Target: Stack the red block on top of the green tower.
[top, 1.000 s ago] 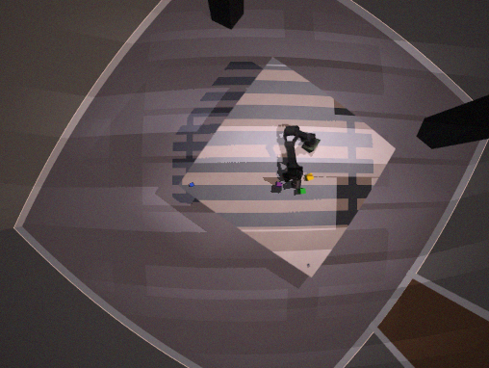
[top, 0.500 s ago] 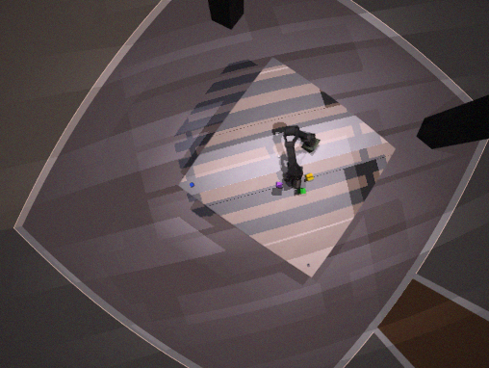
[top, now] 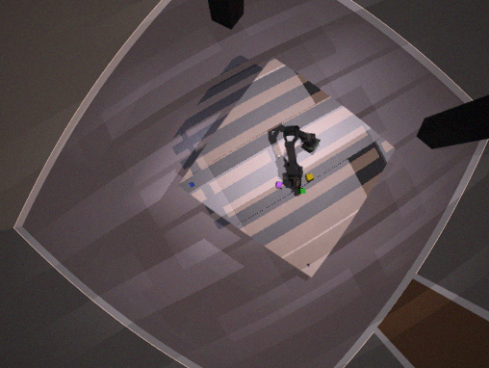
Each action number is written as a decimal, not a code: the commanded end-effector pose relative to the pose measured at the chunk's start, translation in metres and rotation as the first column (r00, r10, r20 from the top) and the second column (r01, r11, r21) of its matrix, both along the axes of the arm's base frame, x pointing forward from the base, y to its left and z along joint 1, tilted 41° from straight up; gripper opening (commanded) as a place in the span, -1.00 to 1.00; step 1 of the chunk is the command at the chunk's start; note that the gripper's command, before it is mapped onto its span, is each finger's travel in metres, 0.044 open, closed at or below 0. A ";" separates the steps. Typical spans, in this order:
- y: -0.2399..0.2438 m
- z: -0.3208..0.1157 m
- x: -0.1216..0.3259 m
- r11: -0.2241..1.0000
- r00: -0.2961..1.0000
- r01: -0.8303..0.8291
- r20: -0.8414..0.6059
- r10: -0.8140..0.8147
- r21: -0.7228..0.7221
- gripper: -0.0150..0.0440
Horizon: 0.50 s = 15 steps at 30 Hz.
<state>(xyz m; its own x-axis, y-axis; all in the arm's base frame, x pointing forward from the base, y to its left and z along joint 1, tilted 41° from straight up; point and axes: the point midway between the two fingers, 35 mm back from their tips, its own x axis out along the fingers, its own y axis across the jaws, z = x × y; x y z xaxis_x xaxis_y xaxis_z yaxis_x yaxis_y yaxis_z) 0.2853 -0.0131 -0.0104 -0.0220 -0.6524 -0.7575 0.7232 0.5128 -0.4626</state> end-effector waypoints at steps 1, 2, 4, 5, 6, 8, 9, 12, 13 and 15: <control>0.001 0.002 0.000 1.000 1.000 -0.002 -0.004 0.002 -0.004 -0.25; 0.003 0.004 0.000 1.000 1.000 -0.002 -0.004 0.002 -0.004 -0.34; 0.008 0.010 0.001 1.000 1.000 -0.002 -0.004 0.002 -0.003 -0.49; 0.012 0.014 0.001 1.000 1.000 -0.002 -0.004 0.002 -0.003 -0.49; 0.016 0.018 0.001 1.000 1.000 -0.002 -0.004 0.002 -0.003 -0.49; 0.023 0.026 0.001 1.000 1.000 -0.002 -0.004 0.002 -0.002 -0.49; 0.026 0.029 0.001 1.000 1.000 -0.002 -0.004 0.002 -0.002 -0.49; 0.036 0.041 0.002 1.000 1.000 -0.002 -0.004 0.002 -0.002 -0.49; 0.040 0.045 0.002 1.000 1.000 -0.002 -0.004 0.002 -0.002 -0.49; 0.047 0.053 0.002 1.000 1.000 -0.002 -0.004 0.002 -0.001 -0.49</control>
<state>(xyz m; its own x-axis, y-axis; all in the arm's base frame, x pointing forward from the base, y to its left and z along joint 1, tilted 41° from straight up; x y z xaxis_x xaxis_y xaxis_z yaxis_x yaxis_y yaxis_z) 0.2867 0.0253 0.0328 -0.0216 -0.6570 -0.7535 0.7150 0.5167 -0.4710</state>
